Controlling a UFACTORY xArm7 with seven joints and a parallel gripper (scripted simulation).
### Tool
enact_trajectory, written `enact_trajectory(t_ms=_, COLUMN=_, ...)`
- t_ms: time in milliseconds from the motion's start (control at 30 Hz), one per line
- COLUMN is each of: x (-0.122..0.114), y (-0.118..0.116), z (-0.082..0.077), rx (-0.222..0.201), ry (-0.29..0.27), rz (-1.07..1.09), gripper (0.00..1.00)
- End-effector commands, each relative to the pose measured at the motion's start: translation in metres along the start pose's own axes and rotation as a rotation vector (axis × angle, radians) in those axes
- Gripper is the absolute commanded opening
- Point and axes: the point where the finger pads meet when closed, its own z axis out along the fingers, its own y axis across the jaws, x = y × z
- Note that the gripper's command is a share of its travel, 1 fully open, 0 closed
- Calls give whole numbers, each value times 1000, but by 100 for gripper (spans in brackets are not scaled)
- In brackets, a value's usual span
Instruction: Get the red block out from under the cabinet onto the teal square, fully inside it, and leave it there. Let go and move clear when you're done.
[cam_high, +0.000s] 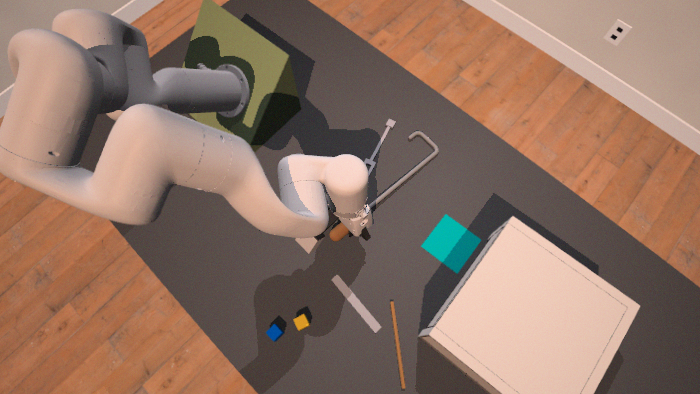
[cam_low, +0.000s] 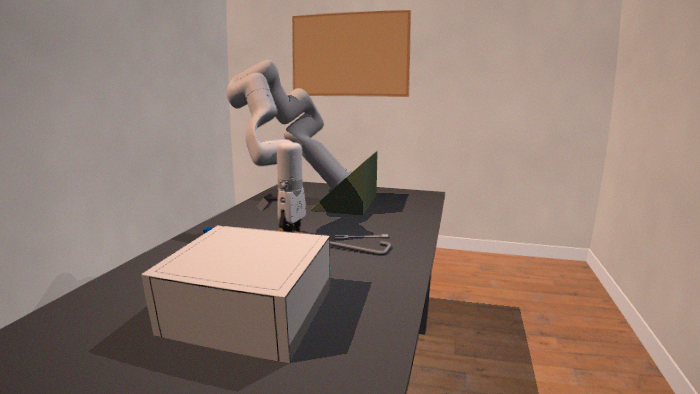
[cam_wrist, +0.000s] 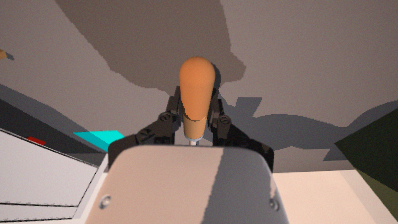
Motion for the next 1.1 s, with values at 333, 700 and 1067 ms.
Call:
enact_trajectory(t_ms=333, x=-1, y=0, z=-5, rx=1, ry=-1, rz=-1, gripper=0)
enact_trajectory(t_ms=700, x=-1, y=0, z=-5, rx=1, ry=-1, rz=3, gripper=0)
enact_trajectory(t_ms=1067, x=0, y=2, z=-5, rx=1, ry=-1, rz=54, gripper=0)
